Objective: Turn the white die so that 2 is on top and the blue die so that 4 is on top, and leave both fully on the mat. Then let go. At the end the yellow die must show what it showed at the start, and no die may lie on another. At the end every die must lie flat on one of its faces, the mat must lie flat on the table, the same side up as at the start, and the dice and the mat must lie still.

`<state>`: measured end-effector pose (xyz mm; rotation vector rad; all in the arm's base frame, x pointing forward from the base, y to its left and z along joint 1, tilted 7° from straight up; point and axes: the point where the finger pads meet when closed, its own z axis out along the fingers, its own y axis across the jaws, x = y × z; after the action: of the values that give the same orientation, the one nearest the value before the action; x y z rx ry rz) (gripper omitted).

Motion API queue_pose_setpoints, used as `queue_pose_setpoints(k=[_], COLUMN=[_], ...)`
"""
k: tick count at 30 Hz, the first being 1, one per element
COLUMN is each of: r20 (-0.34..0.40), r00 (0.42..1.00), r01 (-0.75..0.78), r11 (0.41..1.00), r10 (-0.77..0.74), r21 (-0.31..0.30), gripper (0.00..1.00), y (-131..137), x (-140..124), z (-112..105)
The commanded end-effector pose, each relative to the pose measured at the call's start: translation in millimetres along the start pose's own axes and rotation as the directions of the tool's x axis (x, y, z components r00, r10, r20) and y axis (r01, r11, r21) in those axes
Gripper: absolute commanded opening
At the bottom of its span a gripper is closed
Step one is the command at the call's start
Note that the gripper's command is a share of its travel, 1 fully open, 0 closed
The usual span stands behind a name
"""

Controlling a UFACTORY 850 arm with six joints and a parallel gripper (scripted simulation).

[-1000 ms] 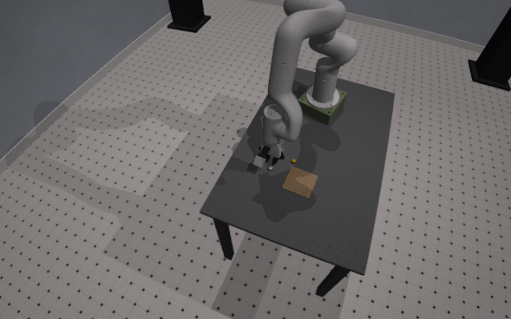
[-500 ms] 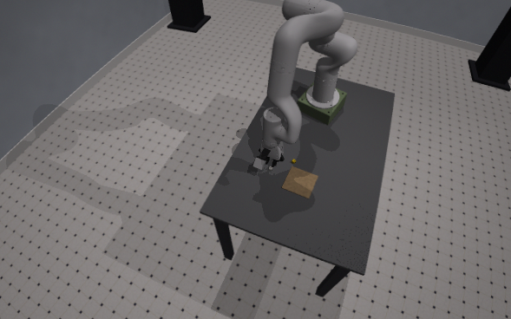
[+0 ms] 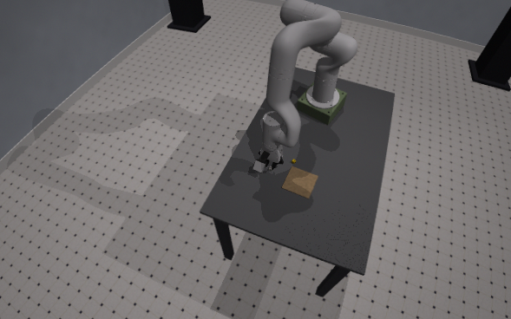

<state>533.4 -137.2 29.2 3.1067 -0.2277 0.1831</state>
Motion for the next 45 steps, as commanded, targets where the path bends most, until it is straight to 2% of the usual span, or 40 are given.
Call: queue_pose_setpoints(k=[1,15,45], r20=[-0.001,-0.001,-0.001], r00=[1.000,1.000,1.000], r01=[0.000,0.000,0.000], r11=[1.000,1.000,1.000], r10=[0.000,0.000,0.000], r21=[-0.004,-0.004,-0.004], gripper=[0.31,0.31,0.31], y=[0.2,0.4,0.4], x=[1.2,1.6,1.6], z=[4.7,12.9,13.4])
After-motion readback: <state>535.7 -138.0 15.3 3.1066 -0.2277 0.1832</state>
